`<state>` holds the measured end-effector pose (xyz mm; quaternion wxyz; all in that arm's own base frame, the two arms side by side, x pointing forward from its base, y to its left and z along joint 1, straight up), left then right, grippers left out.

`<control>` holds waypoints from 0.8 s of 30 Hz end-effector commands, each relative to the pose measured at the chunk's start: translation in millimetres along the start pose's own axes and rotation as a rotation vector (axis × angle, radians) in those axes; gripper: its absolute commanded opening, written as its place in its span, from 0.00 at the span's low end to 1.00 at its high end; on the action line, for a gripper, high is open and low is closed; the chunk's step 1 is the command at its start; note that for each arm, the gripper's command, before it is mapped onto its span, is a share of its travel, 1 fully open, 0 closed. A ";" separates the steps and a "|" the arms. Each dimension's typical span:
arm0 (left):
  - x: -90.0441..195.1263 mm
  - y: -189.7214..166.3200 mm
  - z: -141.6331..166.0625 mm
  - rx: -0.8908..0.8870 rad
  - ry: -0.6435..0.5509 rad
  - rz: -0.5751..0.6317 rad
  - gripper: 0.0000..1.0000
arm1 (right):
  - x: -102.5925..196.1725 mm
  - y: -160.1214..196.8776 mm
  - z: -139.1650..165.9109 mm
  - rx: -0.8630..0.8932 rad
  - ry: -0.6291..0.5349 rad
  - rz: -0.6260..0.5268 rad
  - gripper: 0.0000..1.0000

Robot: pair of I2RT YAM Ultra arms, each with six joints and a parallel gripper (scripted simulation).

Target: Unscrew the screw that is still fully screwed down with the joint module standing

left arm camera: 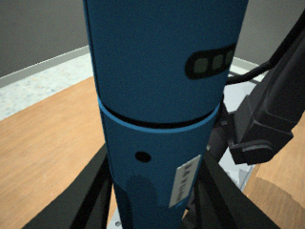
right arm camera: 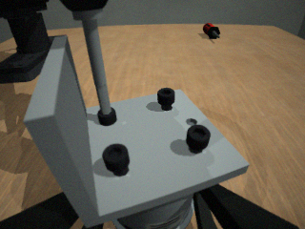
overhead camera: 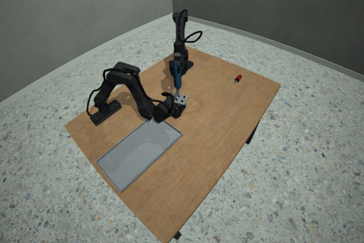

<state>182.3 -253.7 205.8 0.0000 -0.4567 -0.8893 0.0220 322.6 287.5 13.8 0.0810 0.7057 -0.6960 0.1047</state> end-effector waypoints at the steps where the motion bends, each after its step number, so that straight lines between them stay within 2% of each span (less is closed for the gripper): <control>1: -3.5 -0.8 -14.5 0.004 -0.069 0.003 0.42 | 6.4 -5.7 -12.7 0.020 -0.019 0.014 0.59; 24: -2.8 -0.7 -11.6 0.004 -0.065 0.003 0.42 | 6.4 -5.6 -12.7 0.020 -0.019 0.013 0.59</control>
Point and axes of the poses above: on each arm, the point where the finger pads meet when closed, its own x axis back along the fingers, its own y axis across the jaws, z = x × y, the point moved 5 cm from there along x, back along the fingers, and after that the axes turned 2 degrees about x, right-handed, at the moved point
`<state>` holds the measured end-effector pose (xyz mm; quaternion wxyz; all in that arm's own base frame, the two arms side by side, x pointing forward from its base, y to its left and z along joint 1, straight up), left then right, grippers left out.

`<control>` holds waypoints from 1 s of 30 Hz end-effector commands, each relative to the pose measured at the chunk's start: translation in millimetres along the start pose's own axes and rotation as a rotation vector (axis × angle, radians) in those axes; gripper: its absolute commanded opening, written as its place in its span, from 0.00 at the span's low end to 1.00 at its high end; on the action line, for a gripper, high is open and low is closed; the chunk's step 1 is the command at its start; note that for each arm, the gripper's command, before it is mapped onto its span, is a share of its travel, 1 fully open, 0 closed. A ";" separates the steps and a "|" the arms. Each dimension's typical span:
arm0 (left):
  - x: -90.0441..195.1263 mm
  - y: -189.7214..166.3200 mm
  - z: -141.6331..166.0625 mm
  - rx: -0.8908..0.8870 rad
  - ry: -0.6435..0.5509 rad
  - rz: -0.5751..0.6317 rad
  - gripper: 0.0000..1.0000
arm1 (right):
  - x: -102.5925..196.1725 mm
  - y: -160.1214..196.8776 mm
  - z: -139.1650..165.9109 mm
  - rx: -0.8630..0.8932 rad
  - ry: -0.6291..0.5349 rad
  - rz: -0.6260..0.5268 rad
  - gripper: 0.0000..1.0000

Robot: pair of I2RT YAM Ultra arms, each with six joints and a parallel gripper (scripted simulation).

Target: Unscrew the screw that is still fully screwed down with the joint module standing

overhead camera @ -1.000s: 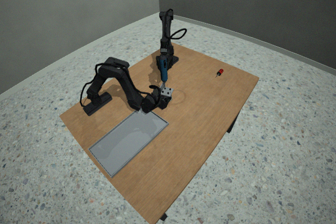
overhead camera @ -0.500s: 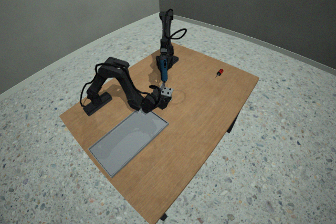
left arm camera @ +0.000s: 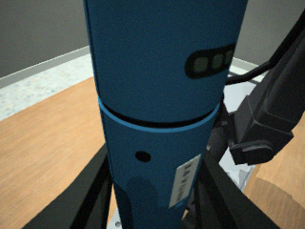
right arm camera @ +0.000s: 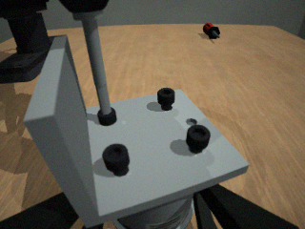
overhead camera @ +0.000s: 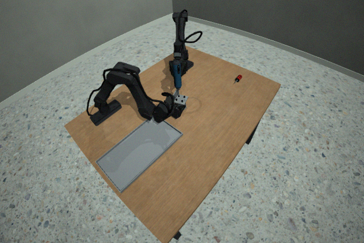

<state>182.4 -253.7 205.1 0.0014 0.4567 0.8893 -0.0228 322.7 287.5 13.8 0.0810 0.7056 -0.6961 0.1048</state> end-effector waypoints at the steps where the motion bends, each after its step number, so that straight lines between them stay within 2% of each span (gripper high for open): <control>1: -2.6 -0.7 -11.7 0.004 -0.060 0.003 0.42 | 6.4 -5.6 -12.7 0.020 -0.019 0.013 0.59; 18: -0.3 -0.4 -5.7 0.004 -0.047 0.002 0.42 | 6.4 -5.6 -12.7 0.020 -0.019 0.013 0.59; 30: -3.5 -0.7 -13.3 0.004 -0.067 0.003 0.42 | 6.4 -5.6 -12.7 0.020 -0.019 0.013 0.59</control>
Point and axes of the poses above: on each arm, the point where the finger pads meet when closed, its own x axis back along the fingers, its own y axis across the jaws, z = x × y, the point moved 5 cm from there along x, back along the fingers, and after that the axes turned 2 degrees about x, right-handed, at the moved point
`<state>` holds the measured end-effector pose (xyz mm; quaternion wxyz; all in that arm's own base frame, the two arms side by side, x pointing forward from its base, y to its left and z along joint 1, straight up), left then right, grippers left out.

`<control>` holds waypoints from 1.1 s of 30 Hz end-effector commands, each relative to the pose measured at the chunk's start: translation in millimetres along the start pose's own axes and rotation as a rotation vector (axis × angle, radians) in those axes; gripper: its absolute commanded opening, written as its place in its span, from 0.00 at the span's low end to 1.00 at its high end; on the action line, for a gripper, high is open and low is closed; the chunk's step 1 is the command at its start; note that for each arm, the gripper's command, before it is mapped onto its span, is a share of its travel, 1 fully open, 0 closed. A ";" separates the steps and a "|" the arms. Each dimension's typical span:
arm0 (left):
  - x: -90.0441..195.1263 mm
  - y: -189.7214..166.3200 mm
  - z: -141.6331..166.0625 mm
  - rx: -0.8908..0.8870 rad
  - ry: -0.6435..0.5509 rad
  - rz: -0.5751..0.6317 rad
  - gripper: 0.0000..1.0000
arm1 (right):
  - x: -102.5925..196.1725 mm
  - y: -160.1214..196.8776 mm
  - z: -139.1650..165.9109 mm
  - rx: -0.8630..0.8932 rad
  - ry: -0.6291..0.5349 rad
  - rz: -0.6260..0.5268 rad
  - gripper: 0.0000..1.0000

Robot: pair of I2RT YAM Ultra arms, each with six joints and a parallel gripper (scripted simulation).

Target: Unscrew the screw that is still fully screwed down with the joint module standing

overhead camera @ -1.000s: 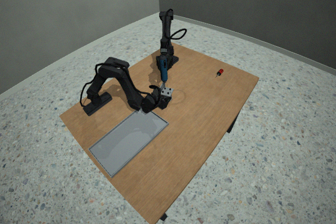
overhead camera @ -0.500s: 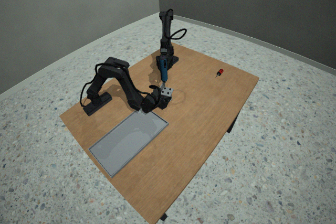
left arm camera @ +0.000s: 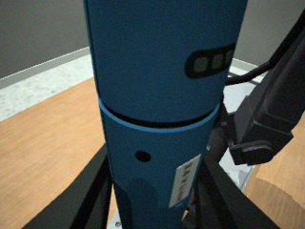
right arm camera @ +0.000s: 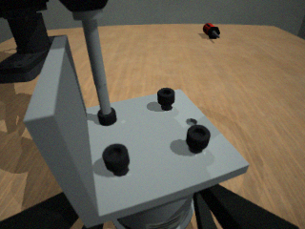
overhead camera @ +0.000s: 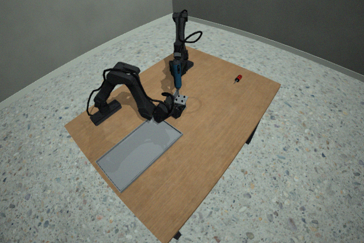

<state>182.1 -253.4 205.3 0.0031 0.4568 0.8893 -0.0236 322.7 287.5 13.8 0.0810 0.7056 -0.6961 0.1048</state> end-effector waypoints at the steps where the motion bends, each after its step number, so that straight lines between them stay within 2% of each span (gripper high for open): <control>1: -4.1 -0.7 -13.1 0.004 -0.063 0.003 0.42 | 6.4 -5.6 -12.7 0.020 -0.019 0.013 0.59; 20: -0.6 -0.4 -4.1 0.004 -0.042 0.002 0.42 | 6.4 -5.5 -12.7 0.020 -0.020 0.013 0.59; 33: -3.7 -0.6 -11.1 0.004 -0.061 0.003 0.42 | 6.4 -5.5 -12.7 0.020 -0.020 0.013 0.59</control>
Point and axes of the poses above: on each arm, the point where the finger pads meet when closed, its own x axis back along the fingers, its own y axis across the jaws, z = x × y, the point moved 5 cm from there along x, back along the fingers, and after that the axes turned 2 degrees about x, right-handed, at the moved point
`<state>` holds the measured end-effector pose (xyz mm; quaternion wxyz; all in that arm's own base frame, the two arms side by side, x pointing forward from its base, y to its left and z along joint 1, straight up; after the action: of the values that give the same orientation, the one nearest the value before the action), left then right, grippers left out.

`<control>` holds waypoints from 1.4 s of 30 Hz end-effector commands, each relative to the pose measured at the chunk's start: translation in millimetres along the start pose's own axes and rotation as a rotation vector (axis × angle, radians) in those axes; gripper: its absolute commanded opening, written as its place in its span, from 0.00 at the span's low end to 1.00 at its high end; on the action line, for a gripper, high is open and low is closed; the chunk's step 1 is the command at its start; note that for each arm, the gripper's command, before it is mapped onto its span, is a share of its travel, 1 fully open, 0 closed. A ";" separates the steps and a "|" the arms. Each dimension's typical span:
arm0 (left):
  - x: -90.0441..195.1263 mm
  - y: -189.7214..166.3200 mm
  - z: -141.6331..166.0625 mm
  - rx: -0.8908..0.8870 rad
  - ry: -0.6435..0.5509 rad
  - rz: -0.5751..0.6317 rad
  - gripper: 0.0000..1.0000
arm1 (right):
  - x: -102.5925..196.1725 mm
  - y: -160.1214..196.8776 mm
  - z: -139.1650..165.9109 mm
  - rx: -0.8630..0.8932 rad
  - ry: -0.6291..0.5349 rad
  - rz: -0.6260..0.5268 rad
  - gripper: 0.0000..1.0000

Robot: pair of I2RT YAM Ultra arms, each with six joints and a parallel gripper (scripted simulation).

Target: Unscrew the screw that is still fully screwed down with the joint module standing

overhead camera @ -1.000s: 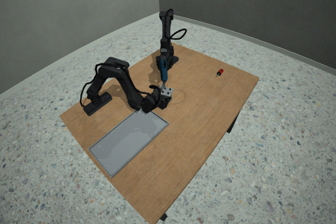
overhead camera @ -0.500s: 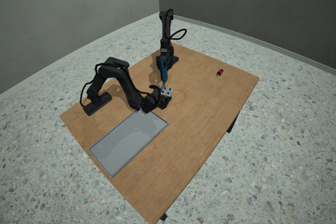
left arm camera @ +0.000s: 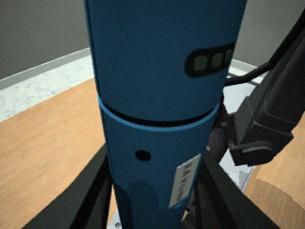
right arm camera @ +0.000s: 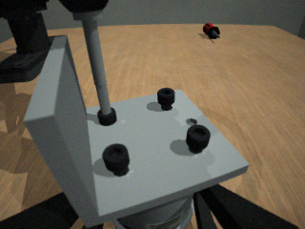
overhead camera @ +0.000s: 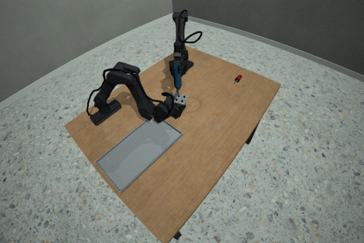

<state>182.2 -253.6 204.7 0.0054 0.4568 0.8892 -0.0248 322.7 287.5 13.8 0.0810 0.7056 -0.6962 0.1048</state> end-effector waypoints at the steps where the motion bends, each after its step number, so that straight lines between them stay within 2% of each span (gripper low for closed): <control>1: -3.5 -0.7 -11.7 0.004 -0.056 0.003 0.42 | 6.3 -5.5 -12.7 0.020 -0.020 0.013 0.59; 42: -1.6 -0.4 -6.0 0.004 -0.046 0.002 0.42 | 6.3 -5.5 -12.7 0.020 -0.020 0.013 0.59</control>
<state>182.3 -253.7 204.2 0.0073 0.4568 0.8892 -0.0258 322.7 287.5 13.8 0.0810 0.7056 -0.6962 0.1048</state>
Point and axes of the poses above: on each arm, the point where the finger pads meet when closed, its own x axis back along the fingers, its own y axis across the jaws, z = x × y, the point moved 5 cm from there along x, back along the fingers, and after that the axes turned 2 degrees about x, right-handed, at the moved point
